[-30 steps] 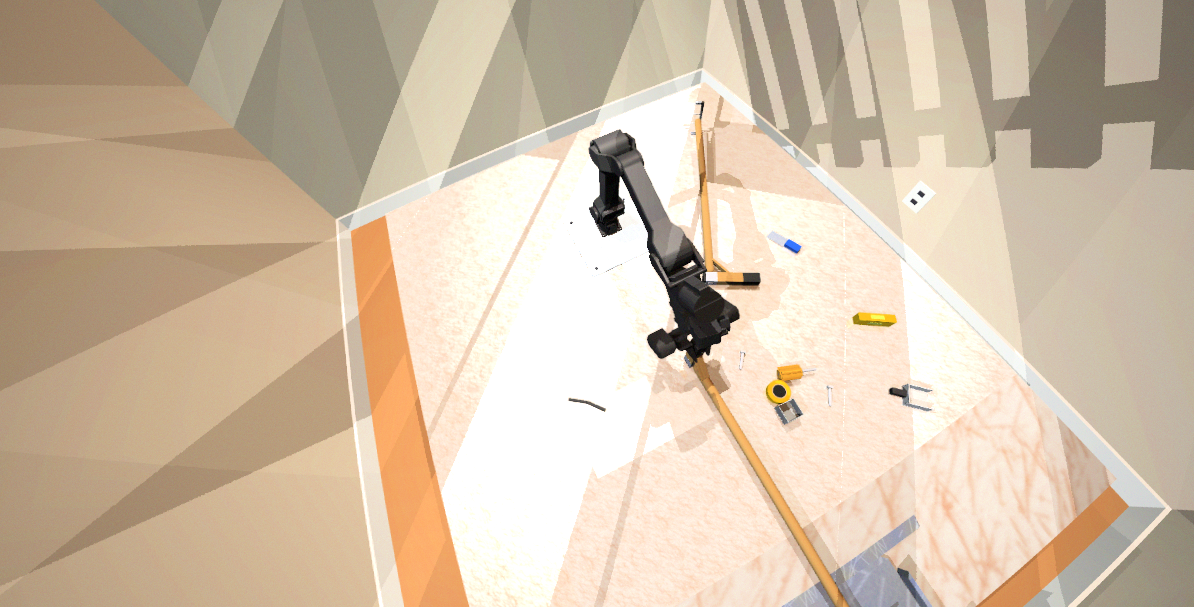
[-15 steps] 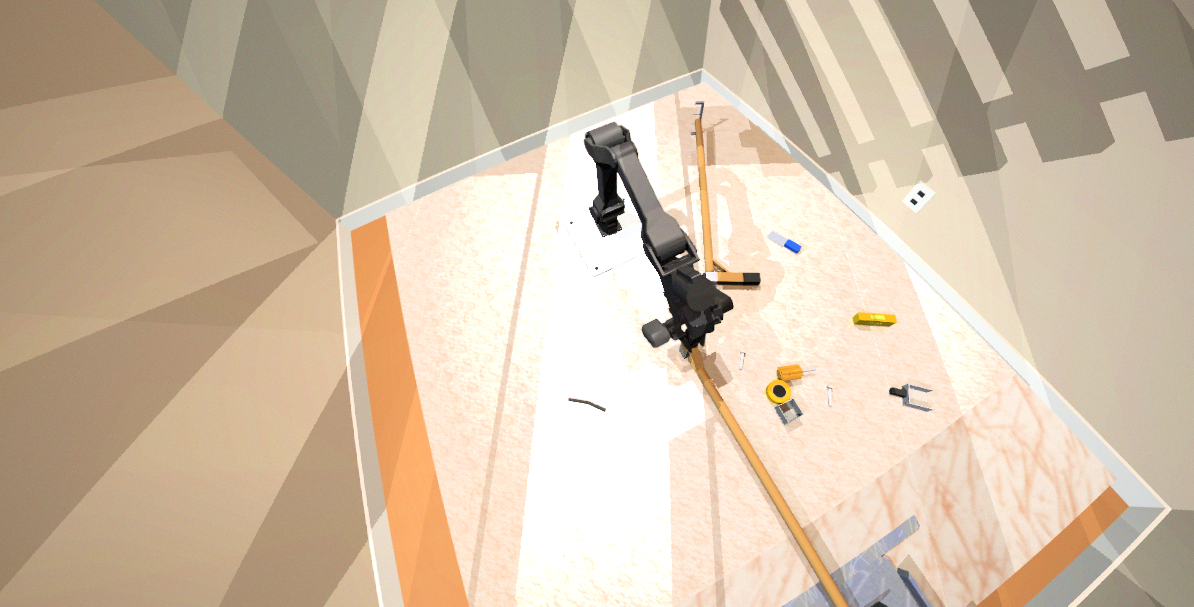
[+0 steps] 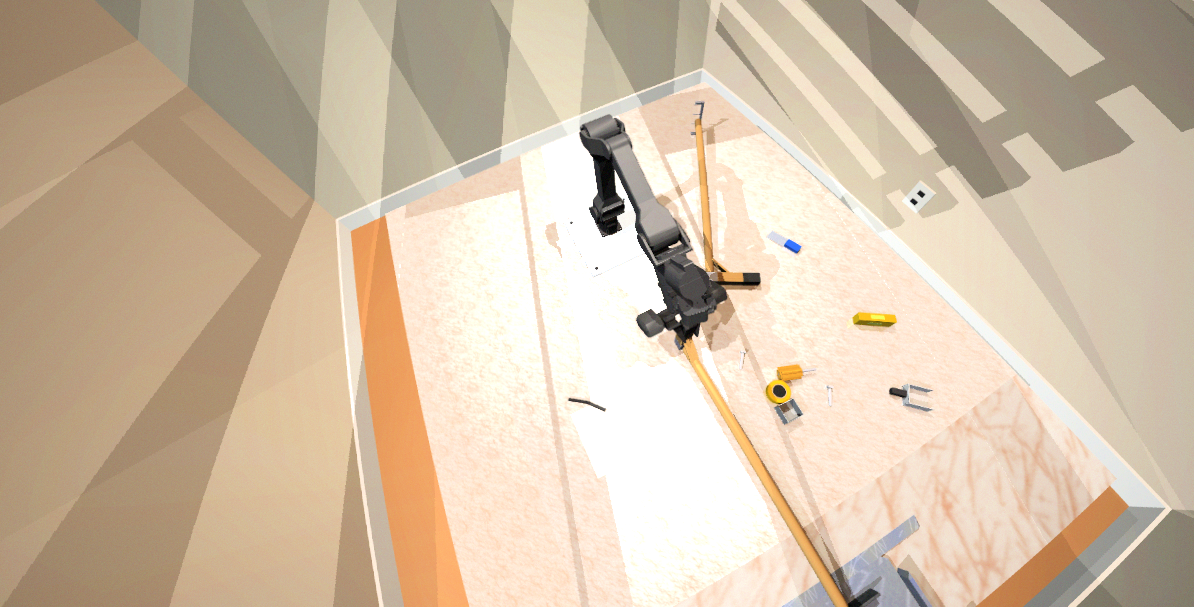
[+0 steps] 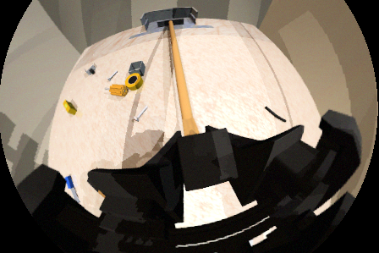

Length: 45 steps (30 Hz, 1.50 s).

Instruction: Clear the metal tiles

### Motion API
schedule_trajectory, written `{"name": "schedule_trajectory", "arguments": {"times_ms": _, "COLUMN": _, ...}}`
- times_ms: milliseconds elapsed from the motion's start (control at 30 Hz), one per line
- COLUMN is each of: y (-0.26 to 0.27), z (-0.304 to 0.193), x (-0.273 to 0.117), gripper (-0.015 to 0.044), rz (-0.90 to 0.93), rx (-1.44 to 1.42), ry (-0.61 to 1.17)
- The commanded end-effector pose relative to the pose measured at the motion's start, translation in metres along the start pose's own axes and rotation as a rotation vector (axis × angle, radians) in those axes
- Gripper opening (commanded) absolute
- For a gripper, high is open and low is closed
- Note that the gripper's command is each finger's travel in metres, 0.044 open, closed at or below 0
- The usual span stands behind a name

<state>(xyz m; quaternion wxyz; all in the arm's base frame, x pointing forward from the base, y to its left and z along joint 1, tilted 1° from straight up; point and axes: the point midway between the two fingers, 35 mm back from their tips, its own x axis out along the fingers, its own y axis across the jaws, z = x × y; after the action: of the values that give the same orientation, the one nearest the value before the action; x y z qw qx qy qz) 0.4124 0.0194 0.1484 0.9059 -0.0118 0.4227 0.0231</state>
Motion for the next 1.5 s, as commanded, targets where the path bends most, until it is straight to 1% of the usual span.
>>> {"name": "schedule_trajectory", "arguments": {"times_ms": 0, "y": 0.0, "z": 0.001, "x": -0.008, "gripper": 0.0, "rz": -0.001, "rx": 0.002, "ry": -0.023}}
{"name": "schedule_trajectory", "arguments": {"times_ms": 1467, "y": 0.0, "z": -0.06, "x": -0.039, "gripper": 0.0, "rz": -0.002, "rx": 0.004, "ry": -0.024}}
